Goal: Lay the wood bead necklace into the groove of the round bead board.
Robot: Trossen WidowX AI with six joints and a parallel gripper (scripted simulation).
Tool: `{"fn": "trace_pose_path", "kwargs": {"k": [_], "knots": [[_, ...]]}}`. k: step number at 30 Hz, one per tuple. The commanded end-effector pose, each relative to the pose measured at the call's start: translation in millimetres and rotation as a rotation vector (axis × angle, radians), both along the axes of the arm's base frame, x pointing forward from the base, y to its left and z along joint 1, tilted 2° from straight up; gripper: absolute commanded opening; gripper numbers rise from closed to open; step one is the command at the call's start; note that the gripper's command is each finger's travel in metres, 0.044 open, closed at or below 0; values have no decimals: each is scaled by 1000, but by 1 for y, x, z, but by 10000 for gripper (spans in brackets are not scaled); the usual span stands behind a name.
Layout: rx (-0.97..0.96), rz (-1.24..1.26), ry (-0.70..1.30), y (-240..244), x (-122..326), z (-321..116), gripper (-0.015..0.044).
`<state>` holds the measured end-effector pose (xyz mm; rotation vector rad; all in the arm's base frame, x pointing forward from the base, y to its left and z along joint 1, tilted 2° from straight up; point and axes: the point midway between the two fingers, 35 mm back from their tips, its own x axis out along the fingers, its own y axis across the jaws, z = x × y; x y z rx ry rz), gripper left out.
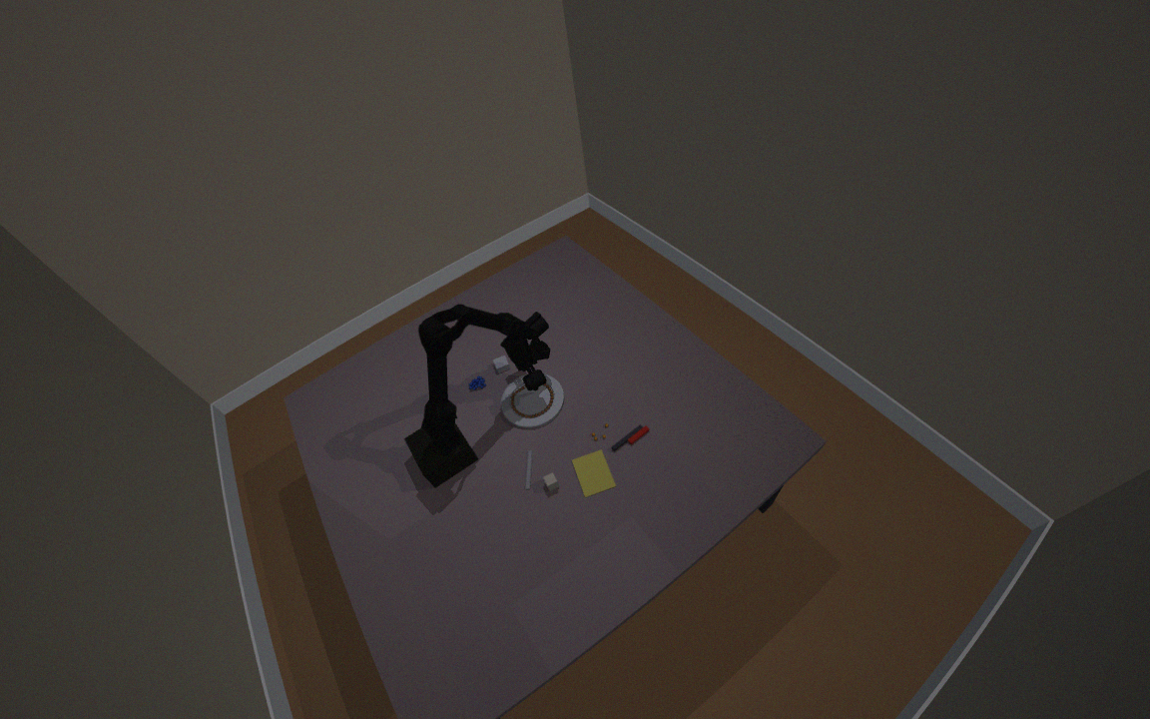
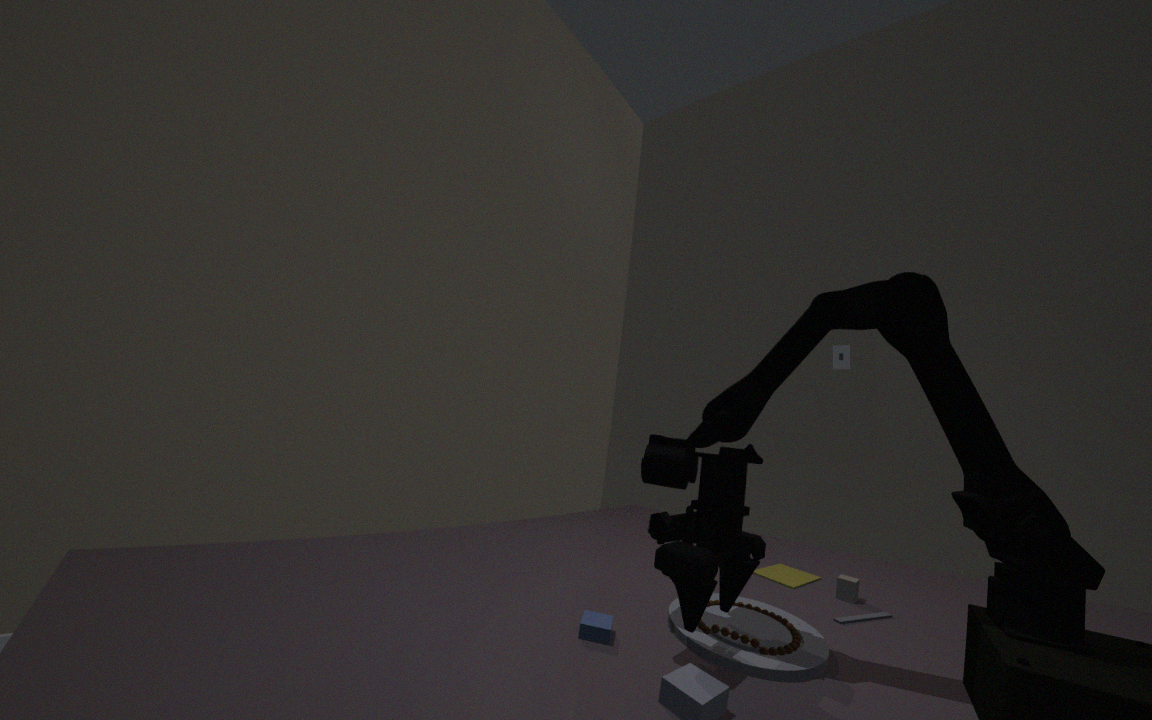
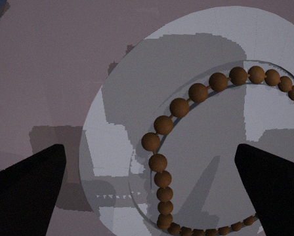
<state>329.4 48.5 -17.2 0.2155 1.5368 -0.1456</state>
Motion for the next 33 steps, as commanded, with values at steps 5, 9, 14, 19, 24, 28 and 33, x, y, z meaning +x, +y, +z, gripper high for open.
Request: {"fn": "trace_pose_path", "kwargs": {"k": [5, 9, 14, 19, 24, 28, 33], "knots": [[-10, 337, -15, -2, -12, 28, 230], [-10, 337, -15, -2, -12, 28, 125], [-10, 337, -15, -1, -11, 13, 120], [-11, 329, -22, -1, -9, 18, 120], [-10, 331, -21, -1, -9, 11, 120], [-10, 332, -19, -1, -9, 5, 120], [-10, 334, -17, -1, -10, -3, 120]]}}
